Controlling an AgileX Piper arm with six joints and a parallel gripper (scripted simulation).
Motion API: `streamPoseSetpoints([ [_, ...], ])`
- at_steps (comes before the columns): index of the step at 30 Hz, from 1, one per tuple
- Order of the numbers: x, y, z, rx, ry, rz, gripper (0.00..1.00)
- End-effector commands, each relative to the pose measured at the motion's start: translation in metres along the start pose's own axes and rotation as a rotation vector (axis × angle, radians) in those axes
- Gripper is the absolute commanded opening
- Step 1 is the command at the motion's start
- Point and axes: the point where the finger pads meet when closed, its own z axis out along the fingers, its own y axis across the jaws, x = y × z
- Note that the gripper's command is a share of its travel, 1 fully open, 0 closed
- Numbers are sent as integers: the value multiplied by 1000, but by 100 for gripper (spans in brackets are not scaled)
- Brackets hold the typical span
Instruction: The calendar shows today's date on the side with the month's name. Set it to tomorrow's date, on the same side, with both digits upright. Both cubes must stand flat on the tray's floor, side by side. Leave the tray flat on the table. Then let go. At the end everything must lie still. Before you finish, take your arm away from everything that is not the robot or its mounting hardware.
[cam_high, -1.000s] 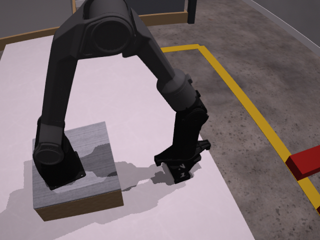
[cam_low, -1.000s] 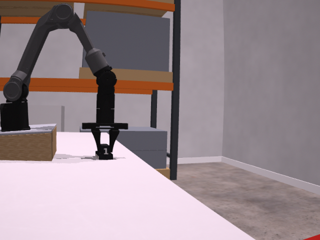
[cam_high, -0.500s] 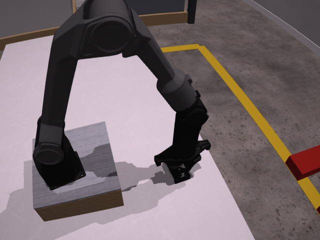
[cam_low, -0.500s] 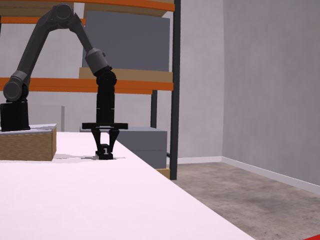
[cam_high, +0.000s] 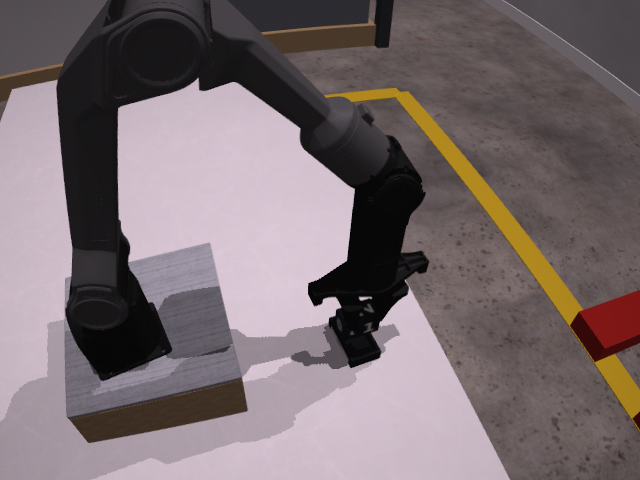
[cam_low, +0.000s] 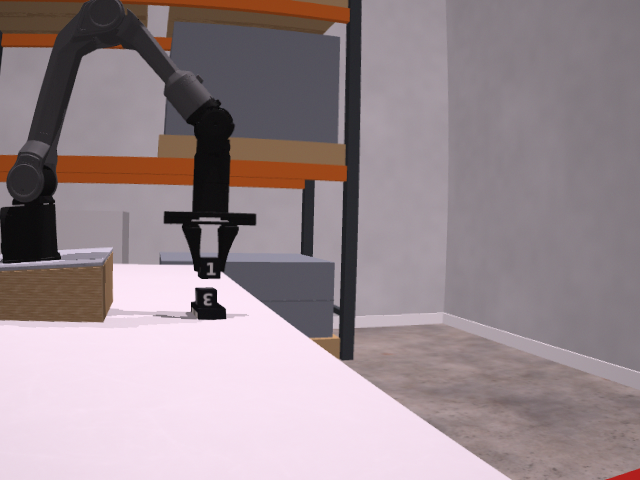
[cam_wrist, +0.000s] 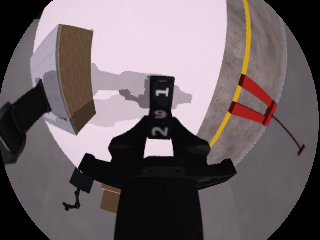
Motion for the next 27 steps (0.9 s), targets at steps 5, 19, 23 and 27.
streamPoseSetpoints([
  [5, 0, -2, -39, 7, 1, -1, 38],
  [19, 0, -1, -47, 4, 1, -1, 38],
  [23, 0, -1, -47, 4, 1, 6, 38],
  [27, 0, -1, -47, 4, 1, 16, 38],
])
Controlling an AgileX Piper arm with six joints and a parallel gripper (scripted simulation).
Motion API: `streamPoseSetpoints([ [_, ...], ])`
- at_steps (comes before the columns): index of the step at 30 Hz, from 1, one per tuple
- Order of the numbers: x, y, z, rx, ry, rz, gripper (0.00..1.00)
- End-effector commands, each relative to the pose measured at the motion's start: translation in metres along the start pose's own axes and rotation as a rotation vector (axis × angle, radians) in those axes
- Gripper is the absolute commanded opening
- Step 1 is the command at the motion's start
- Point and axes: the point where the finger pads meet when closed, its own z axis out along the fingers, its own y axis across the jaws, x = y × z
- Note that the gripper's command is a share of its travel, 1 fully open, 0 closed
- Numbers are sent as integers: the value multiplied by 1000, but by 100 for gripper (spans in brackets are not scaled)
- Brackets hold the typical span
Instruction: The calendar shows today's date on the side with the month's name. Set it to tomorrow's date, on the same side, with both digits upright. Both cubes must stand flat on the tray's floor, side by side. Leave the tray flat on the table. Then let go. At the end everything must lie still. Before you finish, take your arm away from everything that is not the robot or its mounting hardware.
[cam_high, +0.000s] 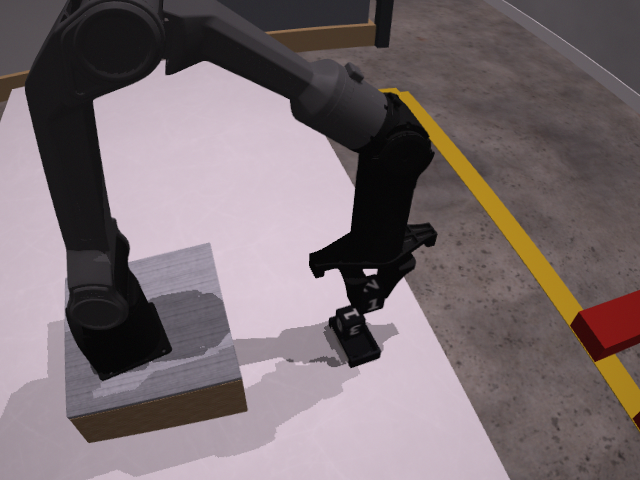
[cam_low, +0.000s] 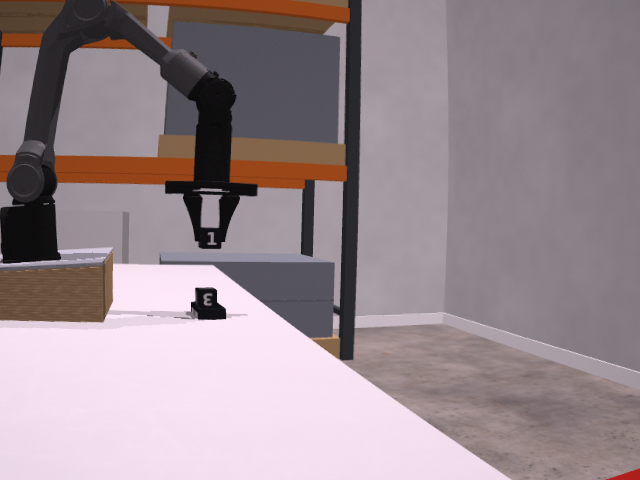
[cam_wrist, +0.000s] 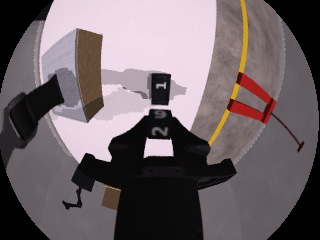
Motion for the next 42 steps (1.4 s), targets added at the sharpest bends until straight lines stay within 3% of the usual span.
streamPoseSetpoints([
  [1, 0, -1, -1, 3, 0, 13, 38],
  [16, 0, -1, -1, 3, 0, 398, 38],
  [30, -1, -1, -1, 4, 0, 1358, 38],
  [32, -1, -1, -1, 4, 0, 1358, 38],
  [42, -1, -1, -1, 4, -2, 2147, 38],
])
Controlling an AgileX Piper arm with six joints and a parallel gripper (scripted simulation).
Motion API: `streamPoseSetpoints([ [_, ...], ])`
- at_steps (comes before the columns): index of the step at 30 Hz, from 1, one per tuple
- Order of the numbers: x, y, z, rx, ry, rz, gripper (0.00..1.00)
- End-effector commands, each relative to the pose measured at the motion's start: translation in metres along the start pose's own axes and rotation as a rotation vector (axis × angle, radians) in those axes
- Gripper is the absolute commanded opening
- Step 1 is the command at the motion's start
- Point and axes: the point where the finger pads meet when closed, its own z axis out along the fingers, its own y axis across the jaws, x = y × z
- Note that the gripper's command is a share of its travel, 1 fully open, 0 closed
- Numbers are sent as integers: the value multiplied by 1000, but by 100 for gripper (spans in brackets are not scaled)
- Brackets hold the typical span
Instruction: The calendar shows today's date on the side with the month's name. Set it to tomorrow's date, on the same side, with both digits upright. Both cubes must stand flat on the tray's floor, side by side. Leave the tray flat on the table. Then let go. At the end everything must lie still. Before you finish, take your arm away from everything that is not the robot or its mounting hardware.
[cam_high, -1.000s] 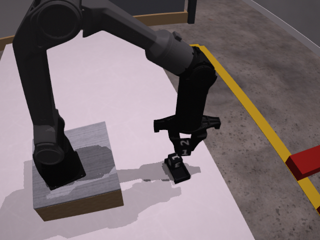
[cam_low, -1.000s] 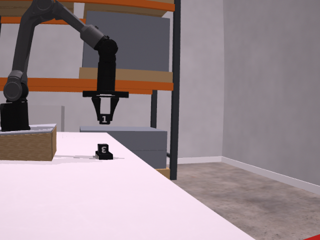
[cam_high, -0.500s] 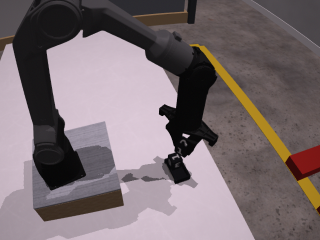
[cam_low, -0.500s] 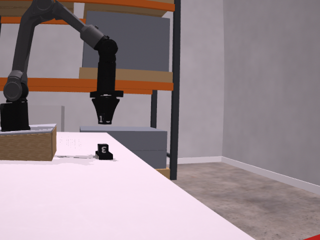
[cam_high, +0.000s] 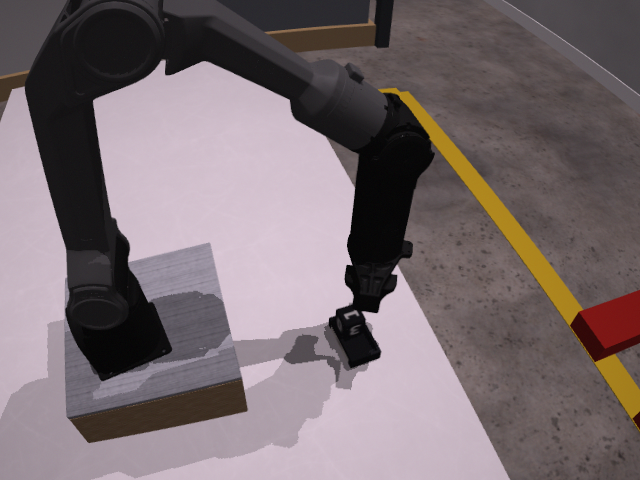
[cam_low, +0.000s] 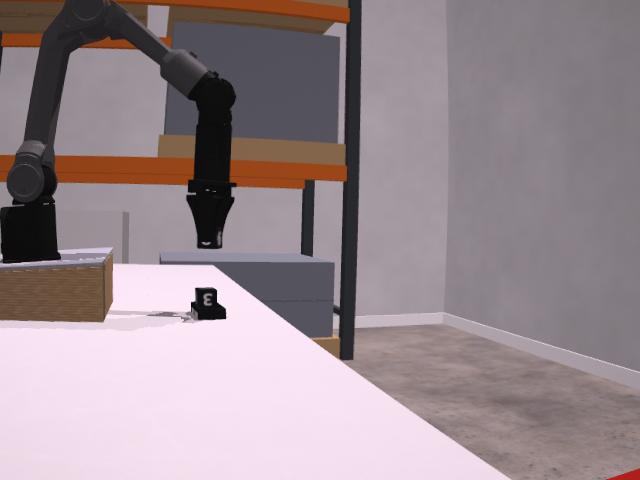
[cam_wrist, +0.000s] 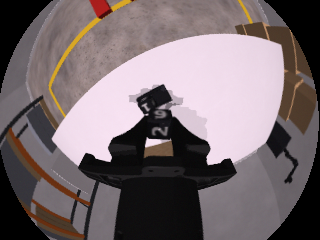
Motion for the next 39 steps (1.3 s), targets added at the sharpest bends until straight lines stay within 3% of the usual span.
streamPoseSetpoints([
  [1, -1, 0, -1, 7, -7, 118, 38],
  [5, -1, 0, -1, 6, -8, 389, 38],
  [7, -1, 0, -1, 6, -8, 389, 38],
  [13, -1, 1, -1, 5, -9, 713, 38],
  [19, -1, 1, -1, 4, -9, 921, 38],
  [39, -1, 1, -1, 3, -9, 1027, 38],
])
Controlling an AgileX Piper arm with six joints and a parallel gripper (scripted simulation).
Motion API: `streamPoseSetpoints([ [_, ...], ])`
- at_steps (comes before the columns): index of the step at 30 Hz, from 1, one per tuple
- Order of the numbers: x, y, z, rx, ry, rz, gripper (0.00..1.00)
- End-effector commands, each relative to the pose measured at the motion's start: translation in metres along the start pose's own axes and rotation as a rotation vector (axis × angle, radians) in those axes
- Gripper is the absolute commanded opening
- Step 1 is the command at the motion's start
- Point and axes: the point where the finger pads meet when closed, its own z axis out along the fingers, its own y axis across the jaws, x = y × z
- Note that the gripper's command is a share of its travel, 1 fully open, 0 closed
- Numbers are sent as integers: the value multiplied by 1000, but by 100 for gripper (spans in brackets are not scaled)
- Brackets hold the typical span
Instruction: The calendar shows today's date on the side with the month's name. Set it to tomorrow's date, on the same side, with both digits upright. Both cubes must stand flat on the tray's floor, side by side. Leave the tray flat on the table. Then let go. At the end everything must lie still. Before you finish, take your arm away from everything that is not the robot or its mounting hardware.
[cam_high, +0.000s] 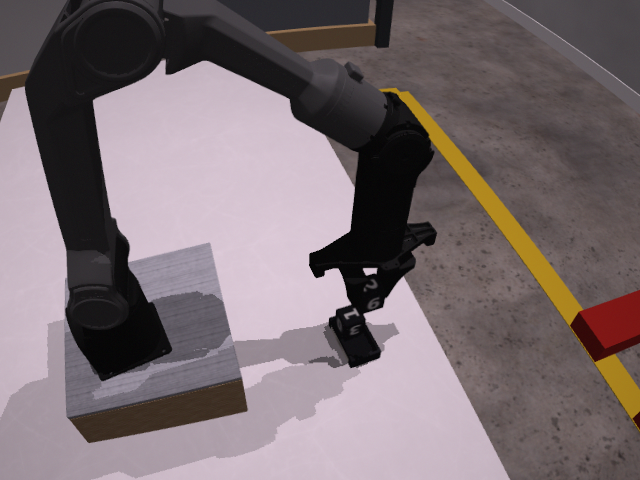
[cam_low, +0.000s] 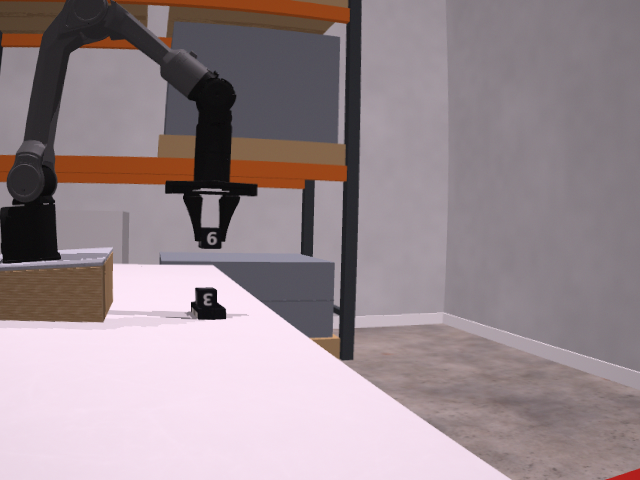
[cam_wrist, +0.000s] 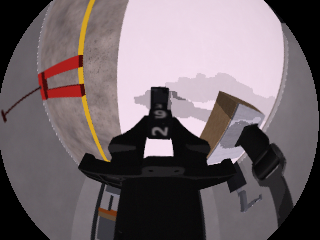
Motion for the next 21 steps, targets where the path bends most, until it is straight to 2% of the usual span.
streamPoseSetpoints([
  [1, 0, 1, -1, -2, -1, -2, 38],
  [10, 0, 0, 2, 1, 0, -2, 38],
  [21, 0, 0, 27, 2, 1, -2, 38],
])
